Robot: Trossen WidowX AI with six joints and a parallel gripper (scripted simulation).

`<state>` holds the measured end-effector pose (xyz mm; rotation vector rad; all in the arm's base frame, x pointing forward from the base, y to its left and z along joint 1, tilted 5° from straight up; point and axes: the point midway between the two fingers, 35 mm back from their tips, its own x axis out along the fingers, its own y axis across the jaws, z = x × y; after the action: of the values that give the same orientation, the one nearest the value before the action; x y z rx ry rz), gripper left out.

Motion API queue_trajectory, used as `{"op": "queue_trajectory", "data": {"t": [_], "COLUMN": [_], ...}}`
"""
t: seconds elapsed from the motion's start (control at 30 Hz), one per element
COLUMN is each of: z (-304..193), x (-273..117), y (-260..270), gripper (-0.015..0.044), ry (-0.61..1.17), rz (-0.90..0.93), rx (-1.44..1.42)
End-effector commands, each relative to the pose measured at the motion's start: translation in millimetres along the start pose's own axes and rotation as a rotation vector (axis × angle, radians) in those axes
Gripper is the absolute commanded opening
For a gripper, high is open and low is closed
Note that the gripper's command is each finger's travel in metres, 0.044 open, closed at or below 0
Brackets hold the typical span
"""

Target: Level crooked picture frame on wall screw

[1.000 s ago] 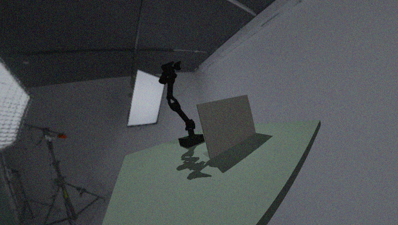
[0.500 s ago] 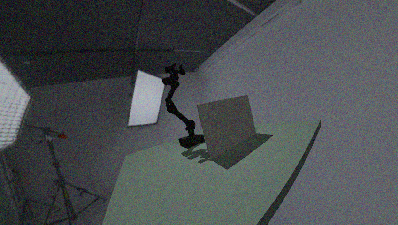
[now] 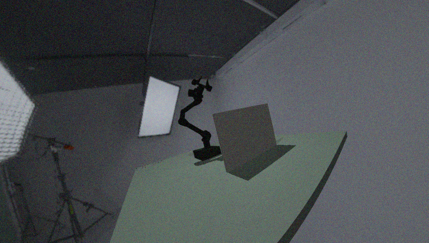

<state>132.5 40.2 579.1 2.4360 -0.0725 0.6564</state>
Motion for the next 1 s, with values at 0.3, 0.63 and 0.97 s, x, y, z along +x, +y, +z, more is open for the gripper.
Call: {"op": "queue_trajectory", "data": {"t": [0.3,0.63,0.97], "z": [58,172,266], "x": [-25,-58,-100], "y": [-128,-226,-271], "gripper": [0.0260,0.0260,0.0260], "ry": [-0.002,-0.113,-0.244], "rz": [-0.115,-0.325,-0.507], "rx": [-0.458,-0.810,-0.963]}}
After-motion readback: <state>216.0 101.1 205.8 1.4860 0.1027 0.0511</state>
